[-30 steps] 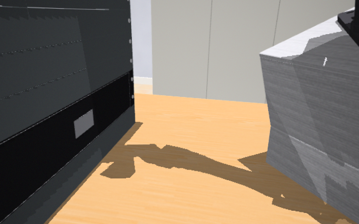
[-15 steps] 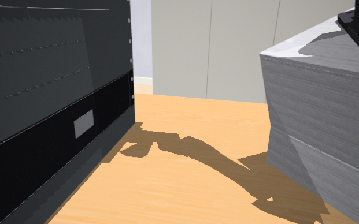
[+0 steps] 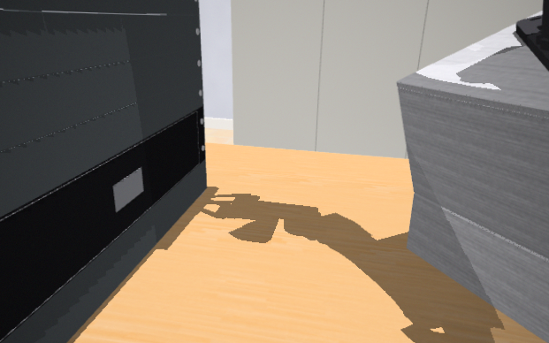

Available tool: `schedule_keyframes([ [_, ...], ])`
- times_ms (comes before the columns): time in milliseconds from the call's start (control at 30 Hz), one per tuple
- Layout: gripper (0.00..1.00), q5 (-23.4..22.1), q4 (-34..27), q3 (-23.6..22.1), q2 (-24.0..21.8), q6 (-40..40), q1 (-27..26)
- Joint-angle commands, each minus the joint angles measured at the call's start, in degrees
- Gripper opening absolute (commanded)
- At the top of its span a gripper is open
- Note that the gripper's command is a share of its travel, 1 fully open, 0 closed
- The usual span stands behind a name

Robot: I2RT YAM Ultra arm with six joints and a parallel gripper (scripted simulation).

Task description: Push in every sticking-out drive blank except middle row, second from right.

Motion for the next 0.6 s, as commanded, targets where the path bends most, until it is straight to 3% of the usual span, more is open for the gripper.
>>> schedule_keyframes([
  [0, 1.0, -2.2, 2.63, -1.84, -1.64, 2.01, -1.37],
  [467, 1.0, -11.36, 11.21, -17.38, -10.12, 4.88, -10.62],
  [567, 1.0, -11.94, 11.75, -18.35, -10.66, 5.03, -11.18],
])
